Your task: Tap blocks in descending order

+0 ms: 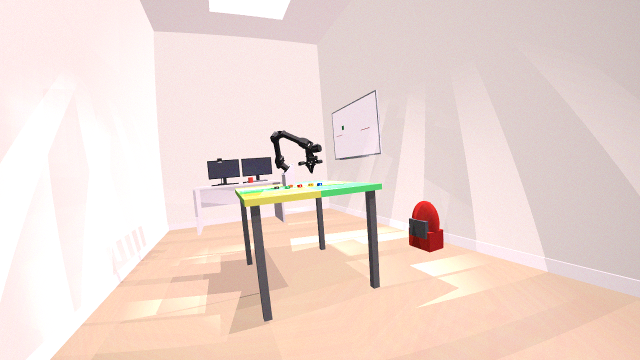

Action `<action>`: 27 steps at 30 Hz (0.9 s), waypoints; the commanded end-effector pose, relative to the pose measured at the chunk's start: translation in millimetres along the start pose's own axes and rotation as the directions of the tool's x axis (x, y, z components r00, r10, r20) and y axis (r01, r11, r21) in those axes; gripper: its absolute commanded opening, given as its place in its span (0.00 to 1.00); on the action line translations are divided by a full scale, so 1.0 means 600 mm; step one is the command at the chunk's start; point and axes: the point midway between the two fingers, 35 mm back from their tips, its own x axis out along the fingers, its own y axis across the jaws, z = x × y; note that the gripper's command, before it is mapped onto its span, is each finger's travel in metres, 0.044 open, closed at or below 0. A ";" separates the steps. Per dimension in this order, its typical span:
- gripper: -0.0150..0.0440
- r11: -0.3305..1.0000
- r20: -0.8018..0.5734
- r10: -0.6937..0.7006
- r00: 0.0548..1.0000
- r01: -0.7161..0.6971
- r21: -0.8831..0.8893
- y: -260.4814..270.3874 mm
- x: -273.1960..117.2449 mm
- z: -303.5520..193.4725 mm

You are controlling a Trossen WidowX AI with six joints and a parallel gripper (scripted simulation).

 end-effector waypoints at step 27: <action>0.29 0.999 -0.038 -0.032 0.999 0.031 -0.016 -0.012 0.136 -0.024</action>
